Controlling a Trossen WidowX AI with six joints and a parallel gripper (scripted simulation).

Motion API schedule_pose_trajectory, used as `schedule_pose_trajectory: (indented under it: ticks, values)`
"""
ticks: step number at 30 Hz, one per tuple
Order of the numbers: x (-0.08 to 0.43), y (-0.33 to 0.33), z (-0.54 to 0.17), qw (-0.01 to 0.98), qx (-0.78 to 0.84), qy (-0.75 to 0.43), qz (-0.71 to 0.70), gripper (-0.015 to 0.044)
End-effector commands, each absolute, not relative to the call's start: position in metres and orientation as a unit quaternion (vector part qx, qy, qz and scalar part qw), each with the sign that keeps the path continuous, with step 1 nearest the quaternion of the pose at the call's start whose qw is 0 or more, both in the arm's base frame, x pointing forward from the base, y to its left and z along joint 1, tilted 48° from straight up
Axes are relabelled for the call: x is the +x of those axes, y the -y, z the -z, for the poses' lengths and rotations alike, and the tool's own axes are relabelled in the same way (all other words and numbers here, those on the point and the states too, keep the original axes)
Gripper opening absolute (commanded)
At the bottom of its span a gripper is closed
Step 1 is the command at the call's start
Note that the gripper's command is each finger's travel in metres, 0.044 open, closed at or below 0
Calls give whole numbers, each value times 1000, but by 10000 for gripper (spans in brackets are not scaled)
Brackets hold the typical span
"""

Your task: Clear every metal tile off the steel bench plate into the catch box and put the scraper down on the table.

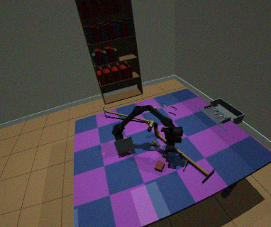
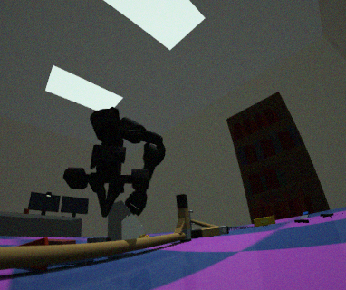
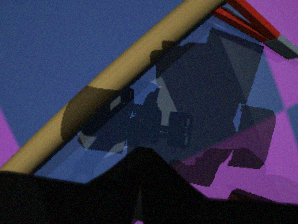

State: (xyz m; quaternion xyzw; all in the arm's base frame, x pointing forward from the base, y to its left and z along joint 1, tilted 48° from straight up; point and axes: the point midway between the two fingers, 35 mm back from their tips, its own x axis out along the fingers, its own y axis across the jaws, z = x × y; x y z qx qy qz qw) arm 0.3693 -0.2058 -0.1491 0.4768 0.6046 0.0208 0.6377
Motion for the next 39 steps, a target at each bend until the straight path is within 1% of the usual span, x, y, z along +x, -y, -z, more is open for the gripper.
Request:
schedule_pose_trajectory:
  ticks: [1, 24, 39]
  values:
    - [370, 198, 156, 636, 480, -604, -21, 0]
    - [368, 154, 189, 635, 482, -603, -25, 0]
    - [380, 155, 187, 635, 482, -603, -24, 0]
